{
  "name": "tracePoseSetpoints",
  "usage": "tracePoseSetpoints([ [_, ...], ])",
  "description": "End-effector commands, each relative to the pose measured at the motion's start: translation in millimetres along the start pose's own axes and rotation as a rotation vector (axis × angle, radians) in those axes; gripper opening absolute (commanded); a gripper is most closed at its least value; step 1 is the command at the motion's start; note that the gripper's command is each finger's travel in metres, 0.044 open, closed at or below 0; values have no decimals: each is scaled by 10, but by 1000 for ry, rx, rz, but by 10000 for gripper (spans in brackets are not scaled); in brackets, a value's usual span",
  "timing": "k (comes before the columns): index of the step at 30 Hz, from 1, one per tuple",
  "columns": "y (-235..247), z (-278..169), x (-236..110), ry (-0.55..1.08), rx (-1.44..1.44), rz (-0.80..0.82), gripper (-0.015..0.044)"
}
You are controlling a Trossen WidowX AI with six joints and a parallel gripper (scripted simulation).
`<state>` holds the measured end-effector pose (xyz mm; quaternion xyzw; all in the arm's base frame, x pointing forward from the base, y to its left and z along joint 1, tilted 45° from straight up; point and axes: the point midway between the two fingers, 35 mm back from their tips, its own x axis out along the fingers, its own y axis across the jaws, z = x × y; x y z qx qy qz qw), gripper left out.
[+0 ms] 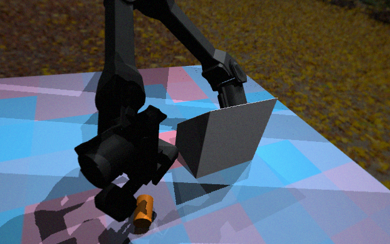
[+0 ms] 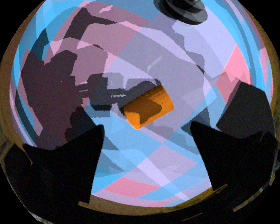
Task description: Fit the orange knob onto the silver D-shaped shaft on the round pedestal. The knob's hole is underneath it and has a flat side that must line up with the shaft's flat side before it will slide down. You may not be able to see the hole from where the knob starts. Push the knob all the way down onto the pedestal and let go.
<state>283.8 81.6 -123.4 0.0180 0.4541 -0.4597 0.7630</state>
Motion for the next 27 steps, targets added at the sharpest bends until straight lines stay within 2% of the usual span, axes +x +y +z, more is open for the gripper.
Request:
tracePoseSetpoints([
  [1, 34, -42, -34, 5, -863, 4, 440],
  [22, 72, -74, -63, -1, -2076, 5, 440],
  [27, 73, -75, -63, -1, -2109, 5, 440],
])
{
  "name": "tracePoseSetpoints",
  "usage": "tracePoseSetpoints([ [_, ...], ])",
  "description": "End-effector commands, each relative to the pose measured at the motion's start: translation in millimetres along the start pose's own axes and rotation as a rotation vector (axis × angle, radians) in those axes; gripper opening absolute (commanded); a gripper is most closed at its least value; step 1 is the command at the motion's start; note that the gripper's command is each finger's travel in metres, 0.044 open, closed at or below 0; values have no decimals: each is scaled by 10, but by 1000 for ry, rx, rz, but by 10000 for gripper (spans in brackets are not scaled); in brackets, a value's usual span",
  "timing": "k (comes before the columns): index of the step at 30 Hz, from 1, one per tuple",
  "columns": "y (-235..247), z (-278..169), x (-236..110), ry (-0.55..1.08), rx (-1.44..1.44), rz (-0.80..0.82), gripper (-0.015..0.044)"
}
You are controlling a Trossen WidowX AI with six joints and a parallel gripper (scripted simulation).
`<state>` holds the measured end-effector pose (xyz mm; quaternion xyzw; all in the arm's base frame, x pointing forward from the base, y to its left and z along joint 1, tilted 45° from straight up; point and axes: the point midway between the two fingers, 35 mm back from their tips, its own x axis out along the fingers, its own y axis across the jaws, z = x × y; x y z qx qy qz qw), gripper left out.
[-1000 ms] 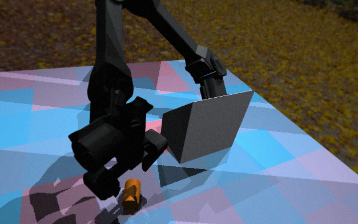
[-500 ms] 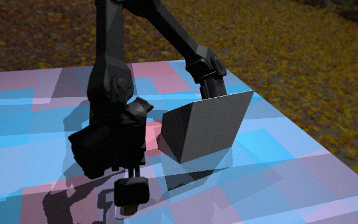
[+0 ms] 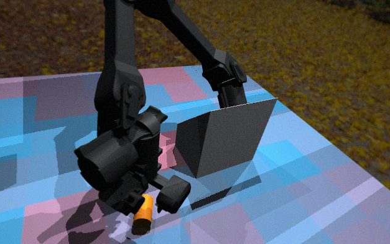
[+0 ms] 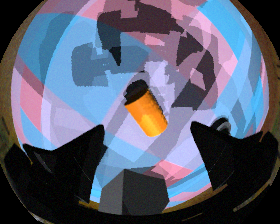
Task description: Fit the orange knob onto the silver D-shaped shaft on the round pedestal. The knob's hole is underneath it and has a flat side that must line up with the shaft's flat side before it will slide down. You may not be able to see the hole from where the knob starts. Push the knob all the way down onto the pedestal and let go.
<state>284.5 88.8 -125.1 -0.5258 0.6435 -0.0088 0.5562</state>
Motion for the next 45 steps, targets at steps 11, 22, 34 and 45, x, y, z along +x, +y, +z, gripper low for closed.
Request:
tracePoseSetpoints([
  [11, 37, 11, -28, -3, -549, 10, 440],
  [22, 29, 24, 221, -2, -549, 9, 440],
  [34, 31, 28, 395, -2, -550, 9, 440],
  [45, 36, 20, 575, -1, -550, 9, 440],
])
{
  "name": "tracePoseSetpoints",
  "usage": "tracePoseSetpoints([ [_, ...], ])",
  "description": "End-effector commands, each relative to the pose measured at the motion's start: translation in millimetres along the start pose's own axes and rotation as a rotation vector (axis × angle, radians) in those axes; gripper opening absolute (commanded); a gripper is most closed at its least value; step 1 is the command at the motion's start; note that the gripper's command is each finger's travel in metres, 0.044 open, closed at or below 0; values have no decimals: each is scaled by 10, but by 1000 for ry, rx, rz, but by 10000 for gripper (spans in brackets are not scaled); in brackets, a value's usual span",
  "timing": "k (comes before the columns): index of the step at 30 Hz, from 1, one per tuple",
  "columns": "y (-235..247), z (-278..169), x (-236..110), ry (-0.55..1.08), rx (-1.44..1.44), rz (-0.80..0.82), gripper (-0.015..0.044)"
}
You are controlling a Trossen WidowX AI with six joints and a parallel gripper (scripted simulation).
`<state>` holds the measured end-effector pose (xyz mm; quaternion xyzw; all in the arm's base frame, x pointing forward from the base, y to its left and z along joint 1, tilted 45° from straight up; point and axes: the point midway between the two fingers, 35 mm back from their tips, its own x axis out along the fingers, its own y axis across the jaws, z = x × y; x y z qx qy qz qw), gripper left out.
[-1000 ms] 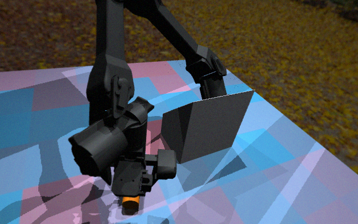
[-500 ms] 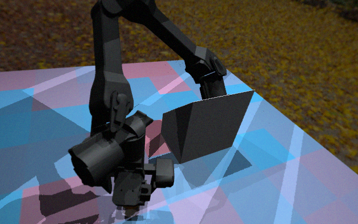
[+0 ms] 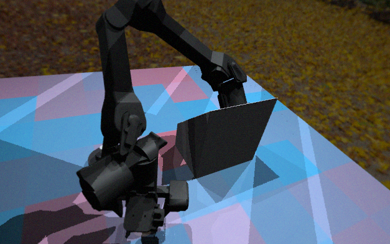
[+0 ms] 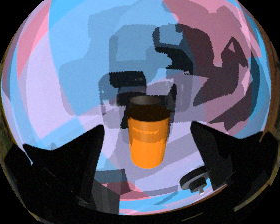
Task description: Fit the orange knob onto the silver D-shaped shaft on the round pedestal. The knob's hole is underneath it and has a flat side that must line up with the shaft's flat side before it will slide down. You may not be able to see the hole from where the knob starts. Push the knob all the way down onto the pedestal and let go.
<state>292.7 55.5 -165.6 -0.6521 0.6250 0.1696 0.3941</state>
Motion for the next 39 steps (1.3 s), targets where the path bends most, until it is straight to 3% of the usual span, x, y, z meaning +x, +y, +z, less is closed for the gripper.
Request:
tracePoseSetpoints([
  [1, 0, -4, 63, 2, -3, -5, 440],
  [8, 6, -10, 150, 4, -3, -5, 440],
  [16, 6, -10, 150, 4, -3, -5, 240],
  [25, 6, -10, 150, 4, -3, -5, 240],
  [34, 6, -10, 150, 4, -3, -5, 181],
  [39, 8, -19, 142, -16, -2, -3, 181],
])
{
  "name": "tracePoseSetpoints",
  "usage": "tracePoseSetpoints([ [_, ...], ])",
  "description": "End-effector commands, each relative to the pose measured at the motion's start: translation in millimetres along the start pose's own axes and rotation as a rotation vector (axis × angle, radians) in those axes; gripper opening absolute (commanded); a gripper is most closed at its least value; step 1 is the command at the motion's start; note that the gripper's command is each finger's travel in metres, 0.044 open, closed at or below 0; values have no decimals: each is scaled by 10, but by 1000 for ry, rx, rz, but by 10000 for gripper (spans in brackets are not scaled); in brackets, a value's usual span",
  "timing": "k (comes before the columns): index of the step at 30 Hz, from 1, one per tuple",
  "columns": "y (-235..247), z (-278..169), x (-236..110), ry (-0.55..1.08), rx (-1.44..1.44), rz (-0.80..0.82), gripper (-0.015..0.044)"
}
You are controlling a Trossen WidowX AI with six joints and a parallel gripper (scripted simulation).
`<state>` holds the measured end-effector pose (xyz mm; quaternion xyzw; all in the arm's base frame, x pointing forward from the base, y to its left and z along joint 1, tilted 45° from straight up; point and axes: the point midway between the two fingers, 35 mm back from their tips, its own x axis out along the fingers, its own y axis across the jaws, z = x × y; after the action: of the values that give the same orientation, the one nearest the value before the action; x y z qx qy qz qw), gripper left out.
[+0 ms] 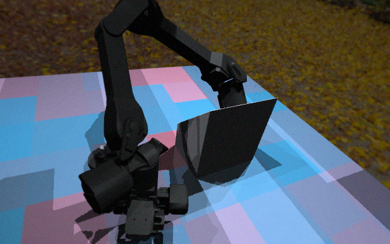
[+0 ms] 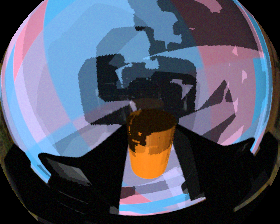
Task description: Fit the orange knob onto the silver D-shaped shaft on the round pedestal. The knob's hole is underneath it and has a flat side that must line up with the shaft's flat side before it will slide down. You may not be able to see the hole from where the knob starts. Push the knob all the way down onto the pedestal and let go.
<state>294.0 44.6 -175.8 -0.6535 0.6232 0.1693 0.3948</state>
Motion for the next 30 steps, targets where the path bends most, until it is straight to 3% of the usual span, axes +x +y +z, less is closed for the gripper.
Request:
tracePoseSetpoints([
  [1, 0, -13, -12, -27, -1, 2, 181],
  [30, 9, -285, -150, -507, -4, 6, 181],
])
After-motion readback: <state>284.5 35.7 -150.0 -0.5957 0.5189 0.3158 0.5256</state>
